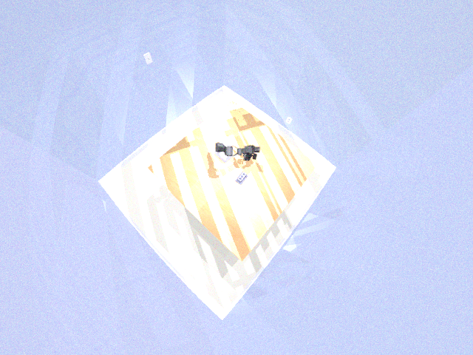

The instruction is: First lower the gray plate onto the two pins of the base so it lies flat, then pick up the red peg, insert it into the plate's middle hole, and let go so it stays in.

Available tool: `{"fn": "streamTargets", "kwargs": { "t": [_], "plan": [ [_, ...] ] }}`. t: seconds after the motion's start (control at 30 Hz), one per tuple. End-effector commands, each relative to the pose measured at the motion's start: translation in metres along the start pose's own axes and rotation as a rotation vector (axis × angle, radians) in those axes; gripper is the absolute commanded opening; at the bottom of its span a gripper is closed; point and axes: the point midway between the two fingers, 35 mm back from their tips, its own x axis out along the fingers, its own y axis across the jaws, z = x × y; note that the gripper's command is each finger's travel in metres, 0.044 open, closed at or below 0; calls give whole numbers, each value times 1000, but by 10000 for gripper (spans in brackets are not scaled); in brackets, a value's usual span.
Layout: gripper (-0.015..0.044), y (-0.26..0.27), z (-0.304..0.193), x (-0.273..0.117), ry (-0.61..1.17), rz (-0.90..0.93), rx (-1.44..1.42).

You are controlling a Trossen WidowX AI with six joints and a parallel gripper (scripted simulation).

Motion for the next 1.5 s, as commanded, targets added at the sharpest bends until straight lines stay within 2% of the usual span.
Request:
{"fn": "streamTargets", "kwargs": {
  "t": [0.0, 0.97, 1.0, 1.47],
  "plan": [
    [0, 0, 1, 0, -6, 2, -3],
    [0, 7, -1, -84, 0, 4, -4],
    [0, 6, 0, -71, -9, -2, -11],
    [0, 17, 35, -75, 6, 7, -15]
  ]
}}
